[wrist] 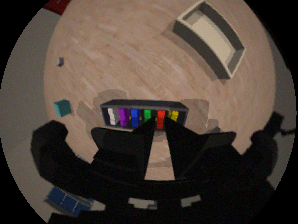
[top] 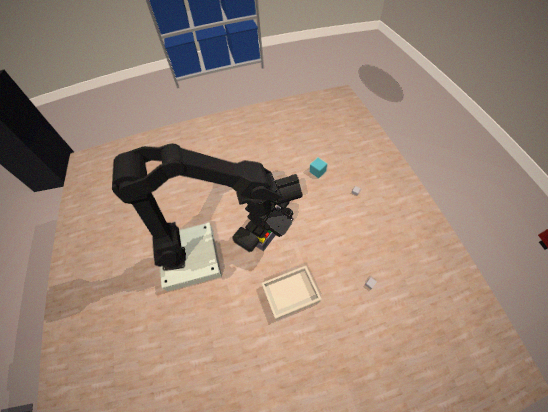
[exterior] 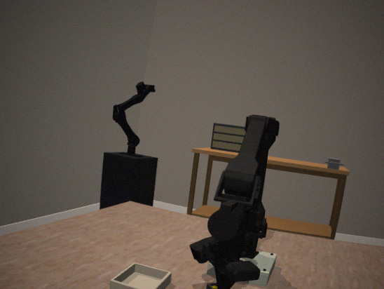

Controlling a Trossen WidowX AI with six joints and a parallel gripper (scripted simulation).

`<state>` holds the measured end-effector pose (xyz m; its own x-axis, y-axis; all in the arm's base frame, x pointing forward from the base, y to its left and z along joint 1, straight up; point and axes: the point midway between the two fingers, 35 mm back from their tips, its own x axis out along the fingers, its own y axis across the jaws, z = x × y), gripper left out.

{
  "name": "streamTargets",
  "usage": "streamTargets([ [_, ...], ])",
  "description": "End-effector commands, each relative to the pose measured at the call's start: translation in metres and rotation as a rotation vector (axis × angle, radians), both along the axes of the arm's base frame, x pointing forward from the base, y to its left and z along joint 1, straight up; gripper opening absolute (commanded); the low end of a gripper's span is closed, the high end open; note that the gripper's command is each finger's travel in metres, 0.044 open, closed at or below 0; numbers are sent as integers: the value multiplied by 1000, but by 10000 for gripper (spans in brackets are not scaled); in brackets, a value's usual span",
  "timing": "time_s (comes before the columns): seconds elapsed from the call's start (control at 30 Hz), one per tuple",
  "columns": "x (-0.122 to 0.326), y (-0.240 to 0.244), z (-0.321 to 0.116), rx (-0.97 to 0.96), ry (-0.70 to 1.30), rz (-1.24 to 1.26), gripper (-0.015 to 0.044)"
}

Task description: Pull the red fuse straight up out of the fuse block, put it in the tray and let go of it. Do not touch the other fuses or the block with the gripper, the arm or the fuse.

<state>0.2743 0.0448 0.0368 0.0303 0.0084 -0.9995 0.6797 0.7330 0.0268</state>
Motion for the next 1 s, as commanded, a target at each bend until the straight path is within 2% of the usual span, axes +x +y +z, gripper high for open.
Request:
streamTargets([
  [0.0,0,-1,-2,-4,3,2,73],
  [0.4,0,0,-1,0,2,0,0],
  [0.97,0,0,6,-1,2,0,0],
])
